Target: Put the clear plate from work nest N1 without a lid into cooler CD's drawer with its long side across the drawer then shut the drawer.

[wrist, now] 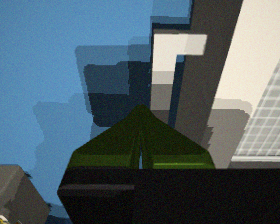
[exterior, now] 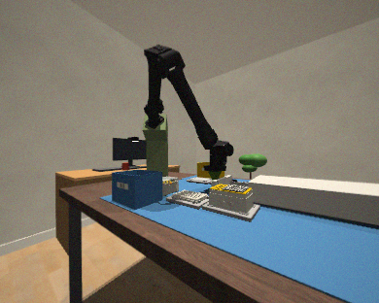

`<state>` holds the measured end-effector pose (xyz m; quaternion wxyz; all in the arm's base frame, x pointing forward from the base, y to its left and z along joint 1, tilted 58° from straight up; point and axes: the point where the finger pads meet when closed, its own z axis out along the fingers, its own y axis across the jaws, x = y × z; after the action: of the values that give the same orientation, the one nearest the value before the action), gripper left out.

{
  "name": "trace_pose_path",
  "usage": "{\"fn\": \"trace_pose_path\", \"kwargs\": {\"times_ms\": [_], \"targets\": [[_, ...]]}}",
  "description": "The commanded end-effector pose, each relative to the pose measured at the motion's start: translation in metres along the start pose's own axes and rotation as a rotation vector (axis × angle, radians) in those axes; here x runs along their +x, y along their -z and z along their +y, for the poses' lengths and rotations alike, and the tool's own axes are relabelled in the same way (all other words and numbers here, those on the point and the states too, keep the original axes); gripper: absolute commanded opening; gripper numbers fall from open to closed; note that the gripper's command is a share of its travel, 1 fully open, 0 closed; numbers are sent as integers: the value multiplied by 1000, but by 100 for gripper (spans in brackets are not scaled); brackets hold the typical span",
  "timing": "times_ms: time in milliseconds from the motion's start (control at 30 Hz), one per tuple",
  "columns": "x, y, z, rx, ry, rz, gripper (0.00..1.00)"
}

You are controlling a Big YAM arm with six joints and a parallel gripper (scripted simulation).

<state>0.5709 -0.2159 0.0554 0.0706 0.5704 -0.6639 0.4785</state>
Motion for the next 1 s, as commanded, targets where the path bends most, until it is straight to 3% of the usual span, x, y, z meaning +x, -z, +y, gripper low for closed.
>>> {"fn": "trace_pose_path", "kwargs": {"times_ms": [0,233,300,500,567,967], "targets": [[-18,7,-19,42,-3,-21,0],[-18,7,-19,42,-3,-21,0],[-19,7,-17,25,8,-26,0],[-19,8,-26,37,3,-23,0],[-19,8,-25,25,9,-26,0],[-19,8,-43,29,6,-25,0]]}}
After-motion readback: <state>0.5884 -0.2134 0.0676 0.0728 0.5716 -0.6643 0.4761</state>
